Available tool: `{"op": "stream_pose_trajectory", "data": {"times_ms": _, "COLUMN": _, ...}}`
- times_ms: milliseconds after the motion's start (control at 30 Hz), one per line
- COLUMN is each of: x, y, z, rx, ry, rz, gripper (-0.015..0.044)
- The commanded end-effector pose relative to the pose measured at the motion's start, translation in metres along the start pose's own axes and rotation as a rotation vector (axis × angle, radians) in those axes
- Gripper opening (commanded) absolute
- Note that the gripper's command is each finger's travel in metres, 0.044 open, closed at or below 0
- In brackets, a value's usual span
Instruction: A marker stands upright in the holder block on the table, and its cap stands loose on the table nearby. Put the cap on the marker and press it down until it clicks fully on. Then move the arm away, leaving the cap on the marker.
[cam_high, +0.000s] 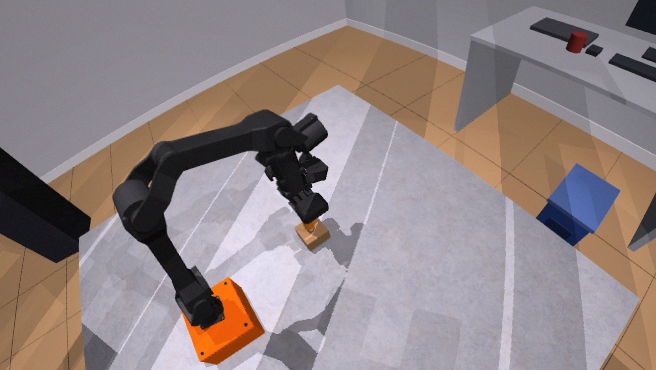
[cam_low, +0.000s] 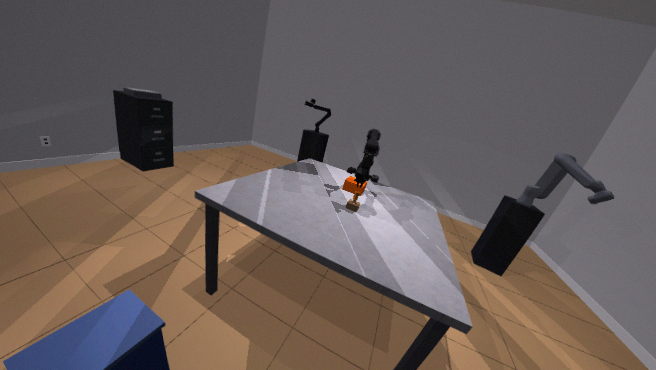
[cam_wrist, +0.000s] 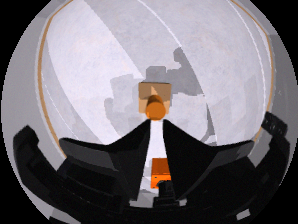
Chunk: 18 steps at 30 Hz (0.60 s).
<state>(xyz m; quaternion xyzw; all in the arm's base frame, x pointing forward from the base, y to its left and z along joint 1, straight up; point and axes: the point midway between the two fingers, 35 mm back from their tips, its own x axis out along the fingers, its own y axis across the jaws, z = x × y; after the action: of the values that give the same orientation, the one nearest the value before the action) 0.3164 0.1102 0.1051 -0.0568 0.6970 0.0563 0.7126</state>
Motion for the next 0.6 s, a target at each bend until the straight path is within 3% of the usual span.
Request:
{"op": "stream_pose_trajectory", "data": {"times_ms": 0, "x": 0.000, "y": 0.001, "z": 0.000, "rx": 0.010, "ry": 0.000, "rz": 0.004, "gripper": 0.0000}}
{"op": "stream_pose_trajectory", "data": {"times_ms": 567, "x": 0.013, "y": 0.001, "z": 0.000, "rx": 0.010, "ry": 0.000, "rz": 0.004, "gripper": 0.0000}}
